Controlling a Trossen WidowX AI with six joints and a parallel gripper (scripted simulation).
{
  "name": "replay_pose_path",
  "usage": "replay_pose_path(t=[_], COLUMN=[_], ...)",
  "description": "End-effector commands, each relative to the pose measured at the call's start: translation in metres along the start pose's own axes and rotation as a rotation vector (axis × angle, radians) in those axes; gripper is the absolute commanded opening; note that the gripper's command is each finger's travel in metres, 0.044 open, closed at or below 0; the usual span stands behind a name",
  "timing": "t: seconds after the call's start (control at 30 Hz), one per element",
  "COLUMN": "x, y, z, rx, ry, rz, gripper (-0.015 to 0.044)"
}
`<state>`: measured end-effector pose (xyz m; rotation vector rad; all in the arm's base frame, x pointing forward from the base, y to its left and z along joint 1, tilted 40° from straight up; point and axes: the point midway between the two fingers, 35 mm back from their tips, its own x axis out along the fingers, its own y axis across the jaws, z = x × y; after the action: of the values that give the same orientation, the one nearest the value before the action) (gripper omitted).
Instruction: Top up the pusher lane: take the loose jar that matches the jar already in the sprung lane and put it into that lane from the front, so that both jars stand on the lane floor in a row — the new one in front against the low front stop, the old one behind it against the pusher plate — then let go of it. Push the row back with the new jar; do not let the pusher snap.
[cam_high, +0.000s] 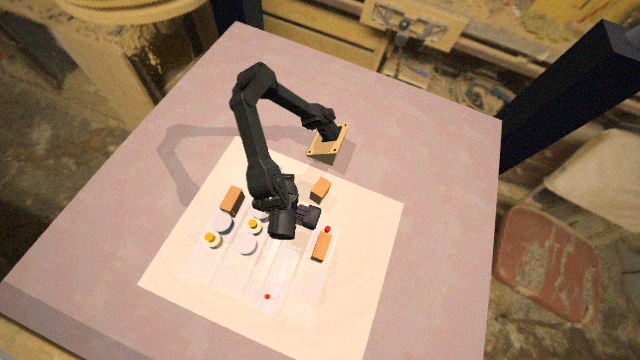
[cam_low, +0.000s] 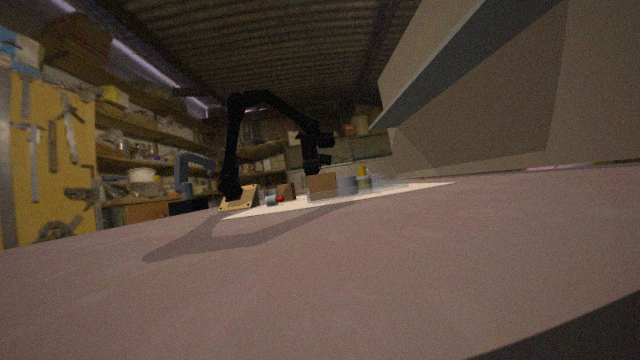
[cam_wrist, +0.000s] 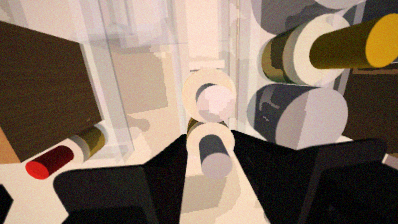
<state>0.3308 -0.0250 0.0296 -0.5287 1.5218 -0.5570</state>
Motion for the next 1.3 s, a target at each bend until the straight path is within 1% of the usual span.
replay_pose_path(t=[0.0,1.13,1.27], x=[-0.0002,0.0002,0.0004], y=[-0.0012,0.0001,0.0002], z=[0.0019,-0.0049,-0.0045], rx=[0.005,0.004,0.004], ry=[-0.011,-0.011,-0.011], rz=[-0.006,-0.006,-0.006], gripper=[0.0,0.0,0.0105])
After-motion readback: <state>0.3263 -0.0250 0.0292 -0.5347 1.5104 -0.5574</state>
